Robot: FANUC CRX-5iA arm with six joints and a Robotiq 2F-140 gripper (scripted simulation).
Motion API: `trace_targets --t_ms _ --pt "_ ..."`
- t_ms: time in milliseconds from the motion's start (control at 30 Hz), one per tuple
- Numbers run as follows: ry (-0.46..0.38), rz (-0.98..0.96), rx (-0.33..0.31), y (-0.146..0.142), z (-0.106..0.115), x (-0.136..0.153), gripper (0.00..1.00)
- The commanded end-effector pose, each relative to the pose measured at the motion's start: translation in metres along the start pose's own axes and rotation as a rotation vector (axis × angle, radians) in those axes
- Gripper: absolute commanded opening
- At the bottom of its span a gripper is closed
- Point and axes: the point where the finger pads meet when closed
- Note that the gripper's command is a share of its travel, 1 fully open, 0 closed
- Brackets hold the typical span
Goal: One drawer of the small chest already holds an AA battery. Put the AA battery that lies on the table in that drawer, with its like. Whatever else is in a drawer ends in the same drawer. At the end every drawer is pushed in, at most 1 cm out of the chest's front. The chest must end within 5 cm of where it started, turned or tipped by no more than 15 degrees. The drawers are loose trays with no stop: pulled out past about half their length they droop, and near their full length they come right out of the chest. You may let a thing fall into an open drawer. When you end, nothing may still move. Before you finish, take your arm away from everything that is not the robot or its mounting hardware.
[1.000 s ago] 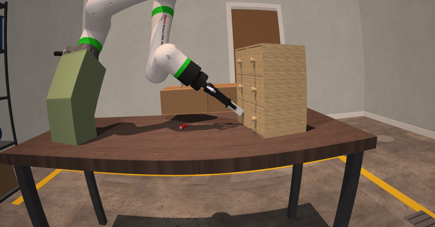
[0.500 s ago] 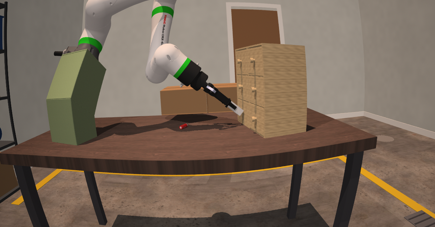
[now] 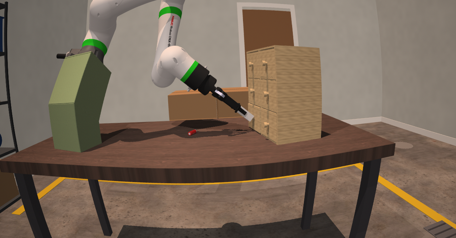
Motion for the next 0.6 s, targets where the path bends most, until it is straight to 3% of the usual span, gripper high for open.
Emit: trace_targets --t_ms 0,567 --pt "0.000 0.000 0.000 0.000 0.001 0.001 0.08" --pt "0.000 0.000 0.000 -0.001 0.014 0.012 0.08"
Point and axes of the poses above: the point where the finger pads meet when closed, its own z axis back along the fingers, its own y axis across the jaws, x = y × z, and after that the axes turned 4 degrees about z, right-handed
